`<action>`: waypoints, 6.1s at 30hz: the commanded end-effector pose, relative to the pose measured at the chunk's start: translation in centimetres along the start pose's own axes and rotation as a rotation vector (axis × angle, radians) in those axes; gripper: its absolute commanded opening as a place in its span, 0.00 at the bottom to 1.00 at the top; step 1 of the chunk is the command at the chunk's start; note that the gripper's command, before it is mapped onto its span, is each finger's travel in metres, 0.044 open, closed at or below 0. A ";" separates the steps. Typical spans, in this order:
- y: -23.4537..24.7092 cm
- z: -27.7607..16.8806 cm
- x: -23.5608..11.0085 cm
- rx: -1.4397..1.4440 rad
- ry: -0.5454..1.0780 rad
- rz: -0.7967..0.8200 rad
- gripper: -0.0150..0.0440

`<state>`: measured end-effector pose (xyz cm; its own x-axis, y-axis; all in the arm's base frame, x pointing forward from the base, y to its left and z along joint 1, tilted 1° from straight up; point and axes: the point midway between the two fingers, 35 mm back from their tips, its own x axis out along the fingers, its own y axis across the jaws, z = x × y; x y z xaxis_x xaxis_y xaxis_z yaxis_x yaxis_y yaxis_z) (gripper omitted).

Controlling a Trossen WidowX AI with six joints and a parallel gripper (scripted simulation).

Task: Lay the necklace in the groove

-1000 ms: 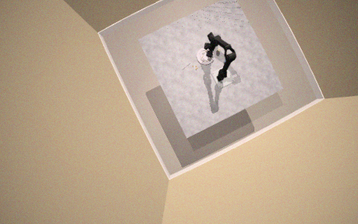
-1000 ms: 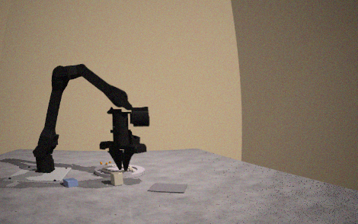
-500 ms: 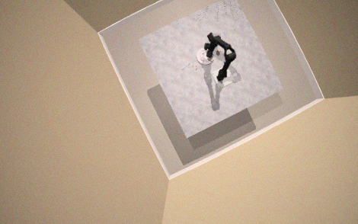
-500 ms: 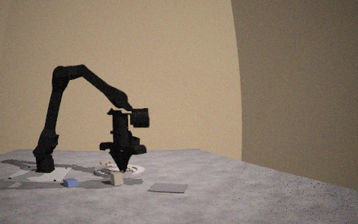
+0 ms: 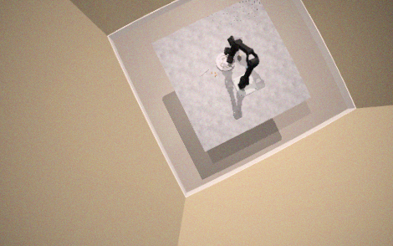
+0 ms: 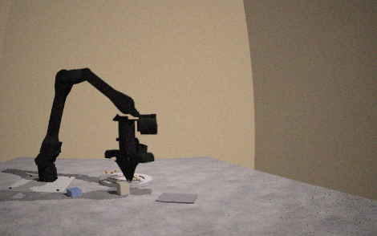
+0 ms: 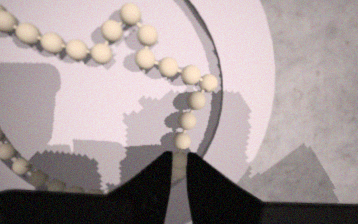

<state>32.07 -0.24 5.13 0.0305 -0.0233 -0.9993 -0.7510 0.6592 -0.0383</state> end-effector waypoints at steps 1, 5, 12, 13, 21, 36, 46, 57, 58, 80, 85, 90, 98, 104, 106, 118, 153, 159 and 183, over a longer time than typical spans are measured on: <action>0.0 0.0 0.0 0.000 0.000 -0.001 0.25; 0.0 0.0 0.0 0.000 0.000 -0.001 0.25; 0.0 0.0 0.0 0.000 0.000 -0.001 0.25; 0.0 0.0 -0.1 0.000 0.000 0.000 0.25; -0.2 0.0 -0.6 -0.003 0.002 0.002 0.25; -0.7 0.0 0.2 -0.003 0.002 0.002 0.25; -0.7 0.0 -0.1 0.000 -0.001 -0.002 0.61; -0.7 0.0 -0.6 -0.003 0.002 0.002 1.00; -0.7 0.0 -0.6 -0.003 0.002 0.002 1.00; -0.8 1.9 -3.4 -0.109 0.000 0.002 0.73; -0.7 2.2 -3.8 -0.125 0.000 0.002 0.51; -0.7 2.2 -2.3 -0.125 0.000 0.002 0.46; -0.8 2.2 -2.7 -0.120 -0.006 -0.006 0.46; -0.8 2.2 -1.7 -0.122 -0.004 -0.003 0.46; -0.8 2.2 -1.4 -0.122 -0.003 -0.002 0.46; -0.7 2.2 0.2 -0.125 0.000 0.002 0.46; -0.7 2.2 -0.1 -0.122 -0.002 -0.001 0.25; -0.7 2.2 -0.1 -0.122 -0.002 -0.001 0.25; -1.5 2.3 0.2 -0.125 0.000 0.001 0.25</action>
<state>34.73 0.50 5.58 0.0378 -0.0227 -0.9990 -0.8255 0.5627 -0.0440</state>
